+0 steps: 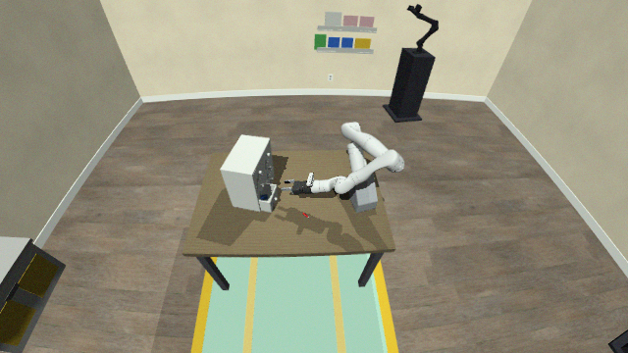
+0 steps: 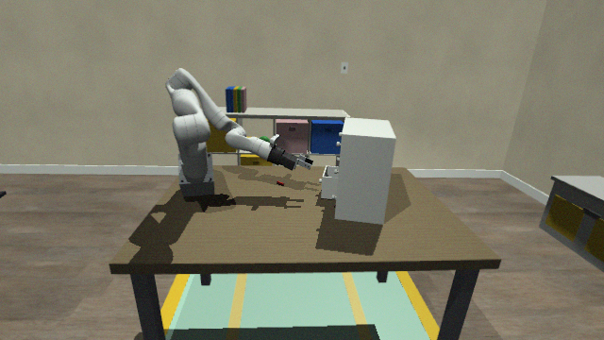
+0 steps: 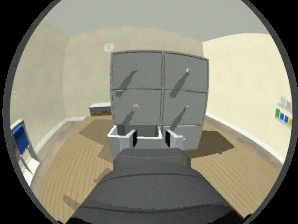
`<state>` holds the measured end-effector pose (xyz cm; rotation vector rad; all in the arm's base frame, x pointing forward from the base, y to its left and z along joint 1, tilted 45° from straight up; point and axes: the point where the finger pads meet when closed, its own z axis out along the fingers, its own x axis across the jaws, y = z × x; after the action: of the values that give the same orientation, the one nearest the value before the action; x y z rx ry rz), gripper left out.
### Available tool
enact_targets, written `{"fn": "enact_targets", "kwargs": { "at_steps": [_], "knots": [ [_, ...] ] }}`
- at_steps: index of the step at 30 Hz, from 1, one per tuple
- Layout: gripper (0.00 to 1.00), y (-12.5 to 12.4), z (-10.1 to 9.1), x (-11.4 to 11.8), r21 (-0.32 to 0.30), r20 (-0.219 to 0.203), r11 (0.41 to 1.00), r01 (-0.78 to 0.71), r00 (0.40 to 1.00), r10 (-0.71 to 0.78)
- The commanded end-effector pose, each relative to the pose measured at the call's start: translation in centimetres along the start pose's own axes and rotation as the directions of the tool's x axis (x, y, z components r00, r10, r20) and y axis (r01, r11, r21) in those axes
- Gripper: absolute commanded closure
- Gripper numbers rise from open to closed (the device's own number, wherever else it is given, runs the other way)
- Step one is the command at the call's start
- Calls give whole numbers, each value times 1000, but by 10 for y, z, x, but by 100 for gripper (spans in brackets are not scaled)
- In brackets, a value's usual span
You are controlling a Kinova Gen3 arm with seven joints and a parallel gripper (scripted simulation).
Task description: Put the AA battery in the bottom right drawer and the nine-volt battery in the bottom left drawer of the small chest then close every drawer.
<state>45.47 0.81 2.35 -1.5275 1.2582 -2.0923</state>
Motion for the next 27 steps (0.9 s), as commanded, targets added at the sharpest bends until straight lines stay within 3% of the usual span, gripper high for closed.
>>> {"fn": "enact_targets", "kwargs": {
  "at_steps": [1,14,27],
  "knots": [
    [0,-1,-17,-8,-4,18,1000,-14,1000,14],
    [0,6,-44,-8,-4,18,1000,-14,1000,14],
    [0,7,-47,-8,-5,18,1000,-14,1000,14]
  ]
}}
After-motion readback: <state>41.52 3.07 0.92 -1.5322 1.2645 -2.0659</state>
